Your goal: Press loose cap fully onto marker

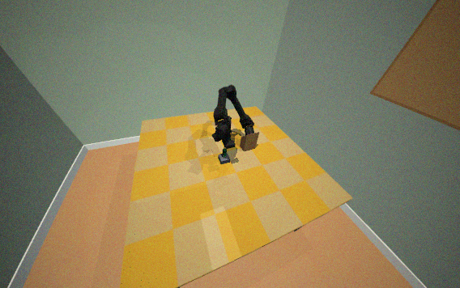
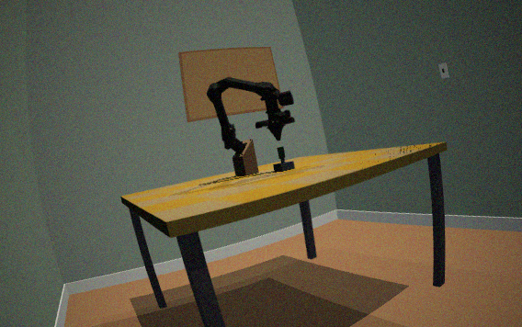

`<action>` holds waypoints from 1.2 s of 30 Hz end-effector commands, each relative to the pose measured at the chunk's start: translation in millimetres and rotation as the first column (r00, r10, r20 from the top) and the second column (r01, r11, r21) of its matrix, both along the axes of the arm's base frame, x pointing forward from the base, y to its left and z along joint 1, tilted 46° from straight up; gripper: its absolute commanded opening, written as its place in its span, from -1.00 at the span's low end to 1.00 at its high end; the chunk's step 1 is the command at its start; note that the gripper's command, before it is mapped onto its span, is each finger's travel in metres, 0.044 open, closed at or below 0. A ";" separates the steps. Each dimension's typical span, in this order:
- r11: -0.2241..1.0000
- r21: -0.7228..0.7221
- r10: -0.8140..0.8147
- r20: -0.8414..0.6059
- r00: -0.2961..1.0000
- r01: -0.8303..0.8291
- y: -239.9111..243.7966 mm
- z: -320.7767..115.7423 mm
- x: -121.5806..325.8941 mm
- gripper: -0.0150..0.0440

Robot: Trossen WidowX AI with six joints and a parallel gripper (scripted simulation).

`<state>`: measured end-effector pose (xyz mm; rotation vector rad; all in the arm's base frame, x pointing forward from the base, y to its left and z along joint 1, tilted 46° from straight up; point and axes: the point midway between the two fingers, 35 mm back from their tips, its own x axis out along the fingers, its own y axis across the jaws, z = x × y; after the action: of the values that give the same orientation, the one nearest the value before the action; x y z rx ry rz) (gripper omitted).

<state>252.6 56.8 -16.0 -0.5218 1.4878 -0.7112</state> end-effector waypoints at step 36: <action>1.000 0.001 -0.010 0.016 1.000 0.010 -25.4 -25.3 -0.3 -0.49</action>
<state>252.1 31.0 -41.8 -0.5086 1.4776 -0.7210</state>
